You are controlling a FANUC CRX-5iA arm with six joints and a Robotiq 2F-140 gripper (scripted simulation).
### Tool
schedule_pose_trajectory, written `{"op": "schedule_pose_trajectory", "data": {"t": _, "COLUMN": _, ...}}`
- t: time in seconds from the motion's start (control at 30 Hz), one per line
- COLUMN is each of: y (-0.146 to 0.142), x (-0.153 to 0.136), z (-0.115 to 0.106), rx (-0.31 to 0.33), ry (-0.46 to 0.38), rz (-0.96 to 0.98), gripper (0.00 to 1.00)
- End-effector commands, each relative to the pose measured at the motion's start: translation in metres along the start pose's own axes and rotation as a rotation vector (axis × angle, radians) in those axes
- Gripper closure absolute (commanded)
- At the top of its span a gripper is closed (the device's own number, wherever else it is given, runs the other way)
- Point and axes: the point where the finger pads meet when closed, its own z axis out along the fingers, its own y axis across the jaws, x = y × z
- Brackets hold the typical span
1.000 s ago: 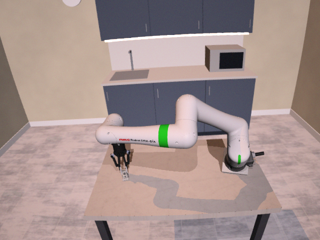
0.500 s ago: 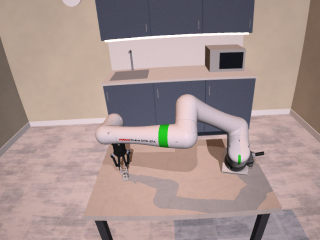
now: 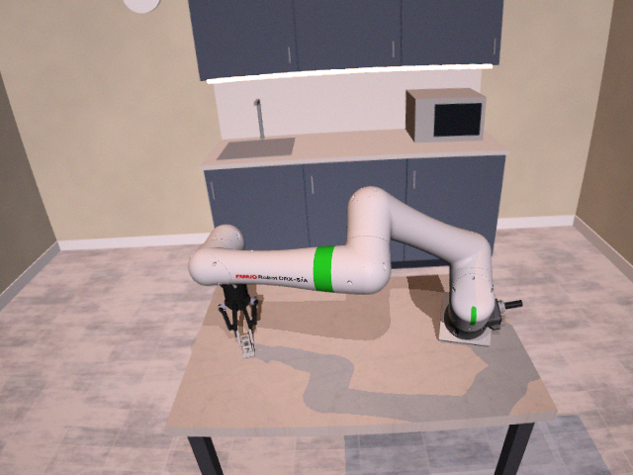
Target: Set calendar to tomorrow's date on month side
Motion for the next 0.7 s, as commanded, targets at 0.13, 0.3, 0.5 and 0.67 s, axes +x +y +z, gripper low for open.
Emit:
{"op": "schedule_pose_trajectory", "data": {"t": 0.13, "y": -0.0001, "x": 0.0001, "z": -0.0003, "rx": 0.000, "ry": 0.000, "rz": 0.000, "gripper": 0.67}}
{"op": "schedule_pose_trajectory", "data": {"t": 0.3, "y": -0.0001, "x": 0.0001, "z": -0.0003, "rx": 0.000, "ry": 0.000, "rz": 0.000, "gripper": 0.65}}
{"op": "schedule_pose_trajectory", "data": {"t": 0.5, "y": -0.0001, "x": 0.0001, "z": -0.0003, "rx": 0.000, "ry": 0.000, "rz": 0.000, "gripper": 0.65}}
{"op": "schedule_pose_trajectory", "data": {"t": 0.67, "y": -0.0001, "x": 0.0001, "z": -0.0042, "rx": 0.000, "ry": 0.000, "rz": 0.000, "gripper": 0.65}}
